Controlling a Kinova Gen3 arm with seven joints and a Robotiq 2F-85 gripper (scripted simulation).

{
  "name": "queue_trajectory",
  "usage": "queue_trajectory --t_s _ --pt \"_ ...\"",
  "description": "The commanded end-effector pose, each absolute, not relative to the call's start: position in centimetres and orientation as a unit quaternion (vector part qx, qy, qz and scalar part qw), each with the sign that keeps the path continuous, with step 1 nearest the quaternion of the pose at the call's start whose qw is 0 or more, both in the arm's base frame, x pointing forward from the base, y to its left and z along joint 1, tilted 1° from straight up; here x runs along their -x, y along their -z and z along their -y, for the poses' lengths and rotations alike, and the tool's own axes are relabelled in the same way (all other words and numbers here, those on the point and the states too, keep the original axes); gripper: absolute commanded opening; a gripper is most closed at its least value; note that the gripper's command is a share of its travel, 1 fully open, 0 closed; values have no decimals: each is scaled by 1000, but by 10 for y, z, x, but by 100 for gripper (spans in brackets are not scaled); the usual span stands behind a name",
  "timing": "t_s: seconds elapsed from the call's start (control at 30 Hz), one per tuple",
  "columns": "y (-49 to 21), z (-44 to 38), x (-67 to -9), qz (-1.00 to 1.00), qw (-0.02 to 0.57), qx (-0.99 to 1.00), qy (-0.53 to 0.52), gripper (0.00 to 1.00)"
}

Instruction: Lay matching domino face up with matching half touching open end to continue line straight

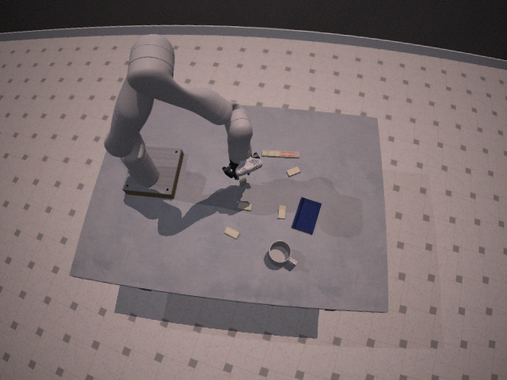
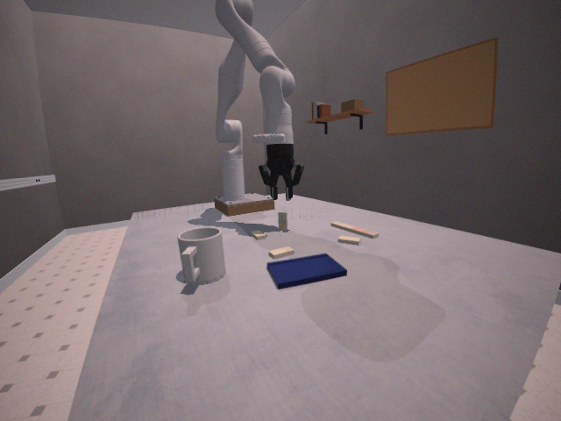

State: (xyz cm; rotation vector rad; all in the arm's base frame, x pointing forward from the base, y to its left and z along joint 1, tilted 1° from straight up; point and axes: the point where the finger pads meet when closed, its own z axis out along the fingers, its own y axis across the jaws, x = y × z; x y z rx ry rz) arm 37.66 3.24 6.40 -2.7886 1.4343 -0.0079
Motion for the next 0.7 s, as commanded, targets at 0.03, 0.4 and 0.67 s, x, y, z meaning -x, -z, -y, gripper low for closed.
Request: queue_trajectory --t_s 0.03,0.4,0.67 --pt "-61 -33 -377 -457 3 889 3 47" --pt "-53 -33 -377 -457 3 889 3 47" --pt "-45 -34 -377 -457 3 889 3 47"
